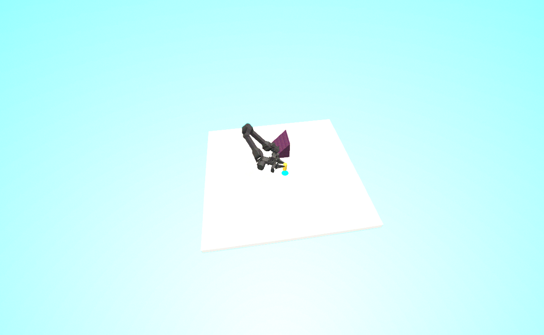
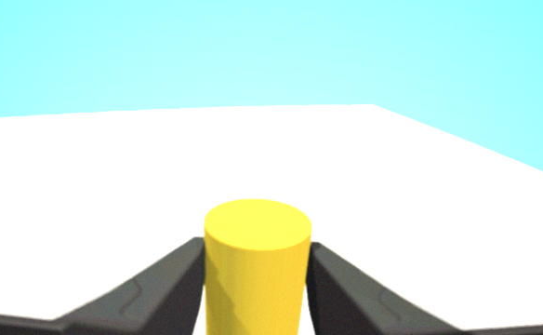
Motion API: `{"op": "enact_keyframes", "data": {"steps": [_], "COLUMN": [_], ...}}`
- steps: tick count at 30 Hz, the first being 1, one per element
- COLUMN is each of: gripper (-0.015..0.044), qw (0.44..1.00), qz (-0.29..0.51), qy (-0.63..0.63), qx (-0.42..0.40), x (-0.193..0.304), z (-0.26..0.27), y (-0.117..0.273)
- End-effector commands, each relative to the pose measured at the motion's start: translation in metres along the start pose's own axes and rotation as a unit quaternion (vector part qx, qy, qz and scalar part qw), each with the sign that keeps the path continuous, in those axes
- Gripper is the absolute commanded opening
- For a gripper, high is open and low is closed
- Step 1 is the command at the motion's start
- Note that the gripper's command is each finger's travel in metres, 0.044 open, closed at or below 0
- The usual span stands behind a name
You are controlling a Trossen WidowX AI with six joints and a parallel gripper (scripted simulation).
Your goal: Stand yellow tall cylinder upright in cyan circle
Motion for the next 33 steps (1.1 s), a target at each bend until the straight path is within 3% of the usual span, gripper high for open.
{"op": "enact_keyframes", "data": {"steps": [1, 25, 33], "gripper": [0.0105, 0.0105, 0.0315], "qw": [1.0, 1.0, 1.0], "qz": [-0.003, -0.002, -0.002], "qy": [-0.003, -0.003, -0.003], "qx": [-0.004, 0.001, 0.001], "x": [0.016, 0.05, 0.05], "z": [0.0, -0.005, -0.005], "y": [-0.003, -0.008, -0.008]}}
Point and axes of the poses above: the point midway between the two fingers, 35 mm back from their tips, its own y axis back along the fingers, its own z axis across the jaws, x = y × z, the point moved 1 cm from there along y, back along the fingers, and after that the axes turned 14 degrees about -y, right-handed, at the moved point
